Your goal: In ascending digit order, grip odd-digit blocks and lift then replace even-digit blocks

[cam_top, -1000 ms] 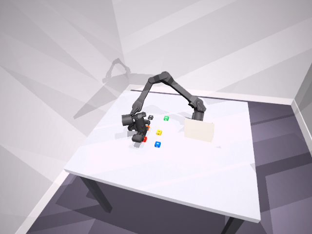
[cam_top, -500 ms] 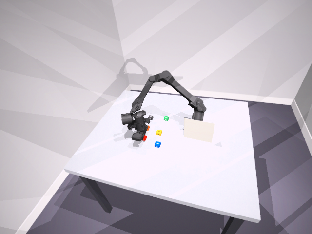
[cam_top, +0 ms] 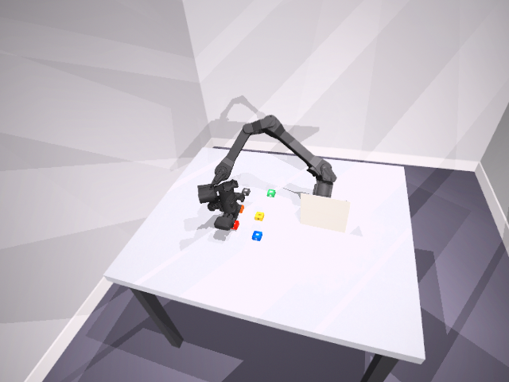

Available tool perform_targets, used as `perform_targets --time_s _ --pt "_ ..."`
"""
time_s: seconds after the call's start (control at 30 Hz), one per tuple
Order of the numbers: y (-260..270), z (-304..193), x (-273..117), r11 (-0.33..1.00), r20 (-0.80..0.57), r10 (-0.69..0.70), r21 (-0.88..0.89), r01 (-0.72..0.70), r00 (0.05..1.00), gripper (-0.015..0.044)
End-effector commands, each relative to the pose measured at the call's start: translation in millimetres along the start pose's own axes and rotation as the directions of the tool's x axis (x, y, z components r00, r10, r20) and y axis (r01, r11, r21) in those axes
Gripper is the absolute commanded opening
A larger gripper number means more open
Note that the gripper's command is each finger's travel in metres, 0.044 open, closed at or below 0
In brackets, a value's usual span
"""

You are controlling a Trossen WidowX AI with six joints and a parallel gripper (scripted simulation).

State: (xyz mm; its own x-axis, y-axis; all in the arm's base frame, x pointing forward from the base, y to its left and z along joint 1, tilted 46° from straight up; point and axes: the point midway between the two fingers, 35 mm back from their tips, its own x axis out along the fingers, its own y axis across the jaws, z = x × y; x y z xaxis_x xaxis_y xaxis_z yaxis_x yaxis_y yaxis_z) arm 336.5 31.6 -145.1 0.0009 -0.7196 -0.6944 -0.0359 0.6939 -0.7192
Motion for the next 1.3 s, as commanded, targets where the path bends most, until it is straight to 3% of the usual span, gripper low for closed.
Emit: perform_targets --time_s 0.0,0.5,0.87,1.2,1.27 --pt "0.5 -0.5 5.8 1.0 -0.003 0.003 0.0 -0.003 1.0 0.012" --pt "0.4 -0.6 14.3 1.0 -0.003 0.003 0.0 -0.003 1.0 0.012" --pt "0.4 -0.6 14.3 1.0 -0.003 0.003 0.0 -0.003 1.0 0.04" --pt "0.6 -0.4 -22.2 1.0 -0.003 0.004 0.0 -0.004 1.0 0.04" --pt "1.3 1.0 -35.1 1.0 -0.003 0.006 0.0 -0.006 1.0 0.0348"
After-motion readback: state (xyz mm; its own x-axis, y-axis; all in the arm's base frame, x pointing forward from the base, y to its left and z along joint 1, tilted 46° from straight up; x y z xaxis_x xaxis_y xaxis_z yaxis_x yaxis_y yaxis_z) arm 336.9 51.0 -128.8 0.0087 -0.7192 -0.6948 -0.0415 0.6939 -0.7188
